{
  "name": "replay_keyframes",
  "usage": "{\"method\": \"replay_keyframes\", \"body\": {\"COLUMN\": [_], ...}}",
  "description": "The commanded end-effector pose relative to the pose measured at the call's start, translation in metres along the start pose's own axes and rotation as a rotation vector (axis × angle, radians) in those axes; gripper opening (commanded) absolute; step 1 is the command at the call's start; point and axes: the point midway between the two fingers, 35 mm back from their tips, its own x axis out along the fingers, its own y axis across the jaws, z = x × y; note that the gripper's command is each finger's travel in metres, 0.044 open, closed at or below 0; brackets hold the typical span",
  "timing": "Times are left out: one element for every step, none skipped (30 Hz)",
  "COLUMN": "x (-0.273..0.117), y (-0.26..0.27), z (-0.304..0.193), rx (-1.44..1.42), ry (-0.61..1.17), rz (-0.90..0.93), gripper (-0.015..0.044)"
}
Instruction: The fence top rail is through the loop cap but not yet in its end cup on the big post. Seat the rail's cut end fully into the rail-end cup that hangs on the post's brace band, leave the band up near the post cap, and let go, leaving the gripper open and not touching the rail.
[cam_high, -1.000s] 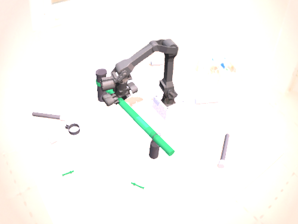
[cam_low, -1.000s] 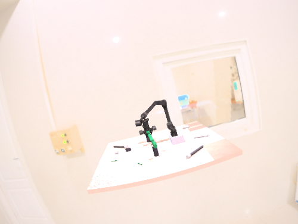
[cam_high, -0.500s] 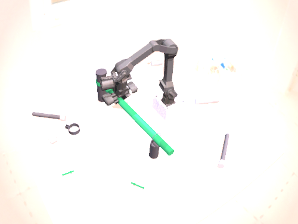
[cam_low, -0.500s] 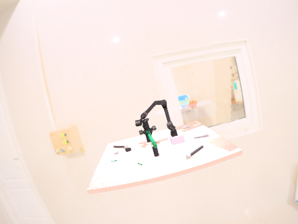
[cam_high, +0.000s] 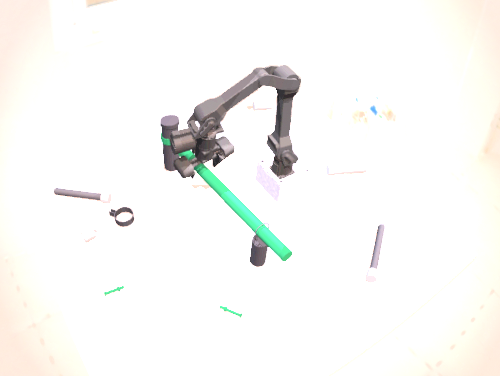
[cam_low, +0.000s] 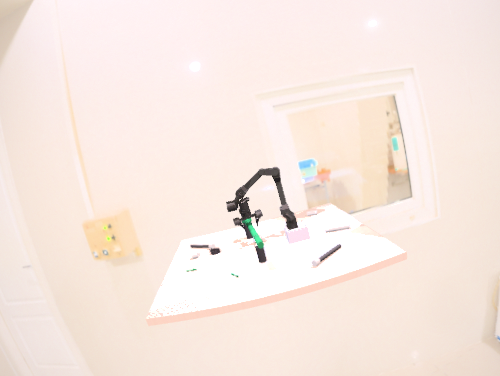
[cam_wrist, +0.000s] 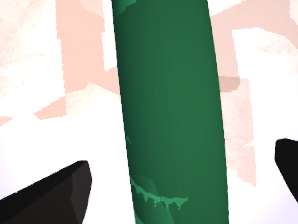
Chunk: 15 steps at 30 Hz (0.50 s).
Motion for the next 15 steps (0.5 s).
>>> {"method": "replay_keyframes", "body": {"x": [-0.023, -0.028, -0.032, -0.035, -0.036, -0.036, -0.036, -0.036, -0.036, -0.032, -0.037, -0.042, -0.049, -0.058, -0.069], "y": [0.002, 0.001, 0.000, 0.000, 0.000, 0.000, 0.000, 0.000, 0.000, -0.001, -0.001, -0.001, -0.002, -0.002, -0.004], "z": [-0.009, -0.012, -0.014, -0.016, -0.016, -0.016, -0.016, -0.016, -0.016, -0.016, -0.016, -0.016, -0.016, -0.016, -0.016], "rx": [0.006, 0.006, 0.006, 0.006, 0.006, 0.006, 0.006, 0.006, 0.006, -0.003, -0.003, -0.003, -0.003, -0.003, -0.003], "ry": [-0.004, -0.004, -0.004, -0.003, -0.003, -0.003, -0.003, -0.003, -0.003, -0.003, -0.003, -0.003, -0.002, -0.002, -0.002], "rz": [0.023, 0.023, 0.023, 0.023, 0.023, 0.023, 0.023, 0.023, 0.023, 0.014, 0.014, 0.014, 0.014, 0.014, 0.014], "gripper": [0.0440, 0.0440, 0.0440, 0.0440, 0.0440, 0.0440, 0.0440, 0.0440, 0.0440, 0.0440, 0.0440, 0.0440, 0.0440, 0.0440, 0.0440]}}
